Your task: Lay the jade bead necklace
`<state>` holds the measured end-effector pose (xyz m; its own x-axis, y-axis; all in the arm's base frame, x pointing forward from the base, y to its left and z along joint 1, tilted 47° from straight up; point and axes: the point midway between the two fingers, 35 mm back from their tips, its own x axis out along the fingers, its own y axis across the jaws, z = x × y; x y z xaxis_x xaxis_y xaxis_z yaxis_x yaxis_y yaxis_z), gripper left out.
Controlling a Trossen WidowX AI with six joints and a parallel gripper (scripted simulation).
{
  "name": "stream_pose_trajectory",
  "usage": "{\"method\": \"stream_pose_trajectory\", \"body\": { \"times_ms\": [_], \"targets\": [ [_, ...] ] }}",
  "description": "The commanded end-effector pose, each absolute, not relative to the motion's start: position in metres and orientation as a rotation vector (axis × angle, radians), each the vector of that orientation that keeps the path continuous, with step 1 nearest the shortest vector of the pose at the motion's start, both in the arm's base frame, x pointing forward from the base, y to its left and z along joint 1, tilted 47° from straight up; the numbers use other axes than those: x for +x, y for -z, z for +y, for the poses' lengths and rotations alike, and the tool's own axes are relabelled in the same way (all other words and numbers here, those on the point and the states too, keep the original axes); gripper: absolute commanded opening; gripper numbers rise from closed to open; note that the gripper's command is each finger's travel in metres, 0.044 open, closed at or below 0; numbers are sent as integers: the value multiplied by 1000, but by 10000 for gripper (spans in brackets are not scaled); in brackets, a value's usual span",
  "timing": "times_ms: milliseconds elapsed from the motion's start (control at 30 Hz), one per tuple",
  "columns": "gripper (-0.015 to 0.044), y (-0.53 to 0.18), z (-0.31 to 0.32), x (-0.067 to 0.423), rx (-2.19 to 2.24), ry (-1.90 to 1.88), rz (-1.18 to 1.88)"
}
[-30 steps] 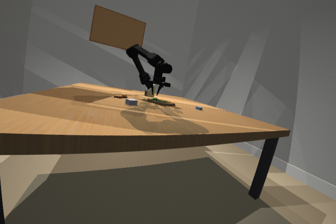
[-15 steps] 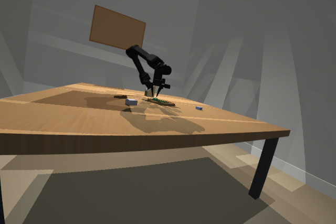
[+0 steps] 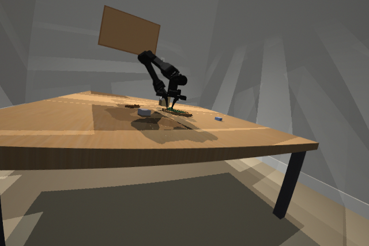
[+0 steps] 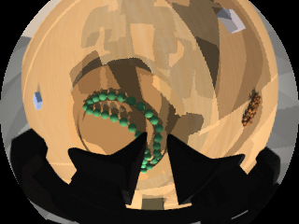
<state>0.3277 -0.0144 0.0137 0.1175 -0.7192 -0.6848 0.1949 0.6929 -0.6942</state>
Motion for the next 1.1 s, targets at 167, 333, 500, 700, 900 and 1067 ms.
{"method": "stream_pose_trajectory", "body": {
  "times_ms": [167,333,500,700,900,1067],
  "targets": [
    [0,-14,-14,328,-499,711,1290],
    [0,-14,-14,328,-499,711,1290],
    [0,-14,-14,328,-499,711,1290],
    [0,-14,-14,328,-499,711,1290],
    [0,-14,-14,328,-499,711,1290],
    [0,-14,-14,328,-499,711,1290]
  ]
}}
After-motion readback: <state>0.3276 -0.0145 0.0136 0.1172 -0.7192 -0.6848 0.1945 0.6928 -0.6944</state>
